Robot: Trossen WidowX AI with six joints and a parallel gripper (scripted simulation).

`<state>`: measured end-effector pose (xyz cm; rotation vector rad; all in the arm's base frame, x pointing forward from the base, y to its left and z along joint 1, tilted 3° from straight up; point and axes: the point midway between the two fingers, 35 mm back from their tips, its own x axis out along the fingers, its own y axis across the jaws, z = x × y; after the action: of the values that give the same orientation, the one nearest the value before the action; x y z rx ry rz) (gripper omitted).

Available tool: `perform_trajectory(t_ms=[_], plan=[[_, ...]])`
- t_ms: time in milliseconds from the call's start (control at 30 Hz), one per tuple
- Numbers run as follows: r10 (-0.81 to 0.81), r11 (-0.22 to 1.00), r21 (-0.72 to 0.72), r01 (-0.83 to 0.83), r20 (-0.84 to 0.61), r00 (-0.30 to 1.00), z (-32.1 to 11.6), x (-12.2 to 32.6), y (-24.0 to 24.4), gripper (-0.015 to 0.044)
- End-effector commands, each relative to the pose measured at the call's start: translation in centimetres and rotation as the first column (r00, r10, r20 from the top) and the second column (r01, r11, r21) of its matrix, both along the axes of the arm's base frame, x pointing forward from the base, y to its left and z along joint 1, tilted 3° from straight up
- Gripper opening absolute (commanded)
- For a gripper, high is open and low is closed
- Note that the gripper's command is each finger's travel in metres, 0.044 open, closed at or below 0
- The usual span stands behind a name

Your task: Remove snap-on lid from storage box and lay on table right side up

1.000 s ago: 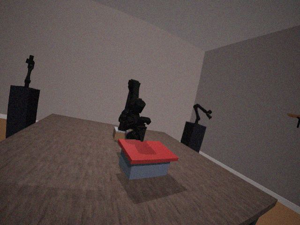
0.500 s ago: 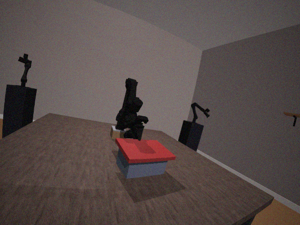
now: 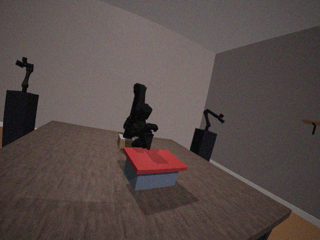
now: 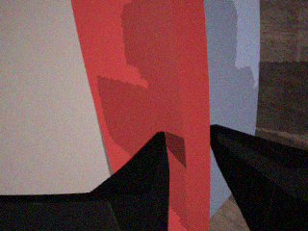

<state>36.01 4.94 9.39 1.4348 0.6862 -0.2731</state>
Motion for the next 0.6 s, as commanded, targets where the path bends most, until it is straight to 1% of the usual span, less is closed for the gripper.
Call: perform_trajectory(t_ms=[0, 567], plan=[[-0.003, 1.0, 0.001, 0.003, 0.0, 1.0, 0.0, 0.1, 0.0, 0.0], [-0.006, 1.0, 0.001, 0.006, 0.003, 1.0, 2.2, 0.0, 0.0, 0.0]])
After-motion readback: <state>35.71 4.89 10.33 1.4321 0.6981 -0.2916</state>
